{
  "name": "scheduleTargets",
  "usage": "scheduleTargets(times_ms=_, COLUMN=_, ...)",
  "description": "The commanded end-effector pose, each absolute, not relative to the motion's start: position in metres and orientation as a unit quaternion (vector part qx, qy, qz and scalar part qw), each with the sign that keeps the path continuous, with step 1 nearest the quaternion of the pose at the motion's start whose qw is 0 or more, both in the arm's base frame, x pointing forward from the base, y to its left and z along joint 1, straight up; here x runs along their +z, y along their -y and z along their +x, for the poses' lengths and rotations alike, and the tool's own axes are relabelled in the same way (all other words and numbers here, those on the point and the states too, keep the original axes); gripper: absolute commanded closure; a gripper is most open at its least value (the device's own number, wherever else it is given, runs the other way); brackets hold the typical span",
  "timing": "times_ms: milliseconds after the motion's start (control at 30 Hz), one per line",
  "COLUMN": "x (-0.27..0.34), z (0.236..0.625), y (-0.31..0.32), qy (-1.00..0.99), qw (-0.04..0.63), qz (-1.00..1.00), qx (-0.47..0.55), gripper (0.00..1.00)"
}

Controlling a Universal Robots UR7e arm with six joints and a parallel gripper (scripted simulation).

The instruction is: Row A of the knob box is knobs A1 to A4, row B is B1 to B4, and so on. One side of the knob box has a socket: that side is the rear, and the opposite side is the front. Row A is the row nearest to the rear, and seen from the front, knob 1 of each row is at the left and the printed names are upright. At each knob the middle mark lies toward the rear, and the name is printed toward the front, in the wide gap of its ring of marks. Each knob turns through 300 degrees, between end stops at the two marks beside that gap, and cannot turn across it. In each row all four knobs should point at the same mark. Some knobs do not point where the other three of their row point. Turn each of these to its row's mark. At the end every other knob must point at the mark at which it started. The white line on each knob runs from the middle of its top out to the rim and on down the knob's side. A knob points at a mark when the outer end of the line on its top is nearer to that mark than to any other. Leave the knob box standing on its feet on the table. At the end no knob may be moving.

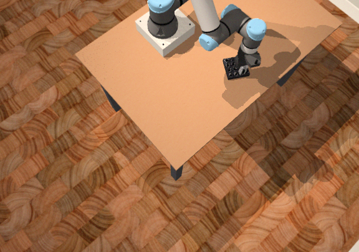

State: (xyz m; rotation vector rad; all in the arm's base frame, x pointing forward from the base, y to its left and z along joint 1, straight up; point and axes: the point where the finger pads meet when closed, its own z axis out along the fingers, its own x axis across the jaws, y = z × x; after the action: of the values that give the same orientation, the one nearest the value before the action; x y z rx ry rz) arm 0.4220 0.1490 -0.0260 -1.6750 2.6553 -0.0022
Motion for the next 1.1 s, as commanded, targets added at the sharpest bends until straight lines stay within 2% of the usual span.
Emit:
scheduleTargets(times_ms=0, x=-0.0256, z=0.4224, y=-0.1490, qy=-0.846, qw=0.002, qz=-0.533, qx=-0.001, gripper=0.70)
scheduleTargets(times_ms=1067, x=-0.0256, z=0.4224, y=-0.1490, qy=-0.876, qw=0.002, qz=-0.481, qx=-0.001, gripper=0.70)
